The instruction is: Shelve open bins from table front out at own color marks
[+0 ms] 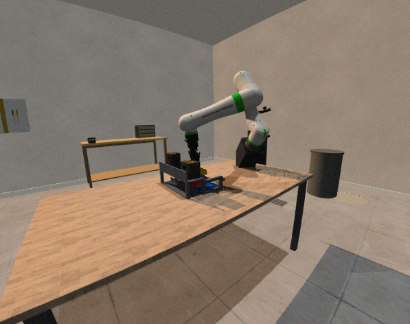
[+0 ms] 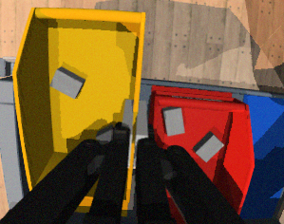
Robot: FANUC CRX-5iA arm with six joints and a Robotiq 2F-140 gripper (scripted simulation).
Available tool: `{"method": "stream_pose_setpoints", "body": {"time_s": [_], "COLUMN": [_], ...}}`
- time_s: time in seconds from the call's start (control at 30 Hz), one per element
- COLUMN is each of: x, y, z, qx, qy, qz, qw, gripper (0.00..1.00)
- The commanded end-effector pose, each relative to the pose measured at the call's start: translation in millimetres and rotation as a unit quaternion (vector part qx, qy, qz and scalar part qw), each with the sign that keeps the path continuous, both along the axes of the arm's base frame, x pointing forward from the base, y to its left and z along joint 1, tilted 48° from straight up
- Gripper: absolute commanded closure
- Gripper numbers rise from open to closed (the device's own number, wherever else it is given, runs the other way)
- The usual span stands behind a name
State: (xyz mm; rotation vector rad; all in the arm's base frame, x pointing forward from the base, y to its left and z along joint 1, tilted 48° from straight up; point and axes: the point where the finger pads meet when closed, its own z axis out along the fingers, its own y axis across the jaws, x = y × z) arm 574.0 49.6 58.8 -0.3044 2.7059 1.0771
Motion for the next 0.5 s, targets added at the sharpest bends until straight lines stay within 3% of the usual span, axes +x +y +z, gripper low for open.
{"method": "stream_pose_setpoints", "body": {"time_s": [0.0,0.47], "x": [0.1,2.2], "y": [-0.3,-0.1], "z": [0.1,0.8], "qx": [0.0,0.0], "qy": [0.0,-0.001], "qz": [0.0,-0.001], "qw": [1.0,1.0], "gripper": [1.0,1.0]}}
